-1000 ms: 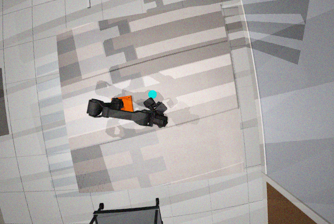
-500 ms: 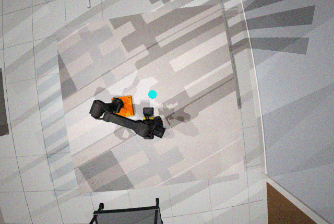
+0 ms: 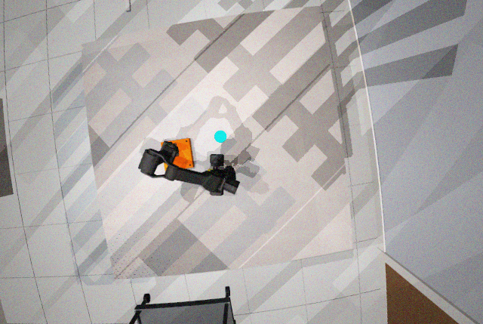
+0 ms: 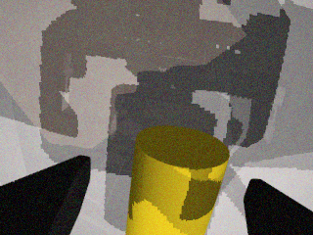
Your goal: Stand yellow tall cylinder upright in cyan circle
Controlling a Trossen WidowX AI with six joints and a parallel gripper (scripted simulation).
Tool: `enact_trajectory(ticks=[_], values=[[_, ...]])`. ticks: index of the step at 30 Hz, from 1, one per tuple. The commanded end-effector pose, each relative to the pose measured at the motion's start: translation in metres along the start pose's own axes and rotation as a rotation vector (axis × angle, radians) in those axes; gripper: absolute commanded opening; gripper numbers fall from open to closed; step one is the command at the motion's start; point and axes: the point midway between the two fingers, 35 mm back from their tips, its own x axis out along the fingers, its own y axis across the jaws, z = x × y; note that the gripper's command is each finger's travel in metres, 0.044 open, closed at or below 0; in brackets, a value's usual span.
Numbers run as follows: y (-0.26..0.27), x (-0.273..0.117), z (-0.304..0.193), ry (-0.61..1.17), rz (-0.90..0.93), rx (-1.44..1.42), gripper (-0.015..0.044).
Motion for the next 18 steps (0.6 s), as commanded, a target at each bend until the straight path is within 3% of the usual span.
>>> enact_trajectory(ticks=[1,6,18], values=[[-0.001,0.002,0.002,-0.012,-0.008,-0.003,0.0231],[-0.001,0.002,0.002,-0.012,-0.008,-0.003,0.0105],[-0.003,-0.02,0.005,-0.012,-0.008,-0.003,0.0105]])
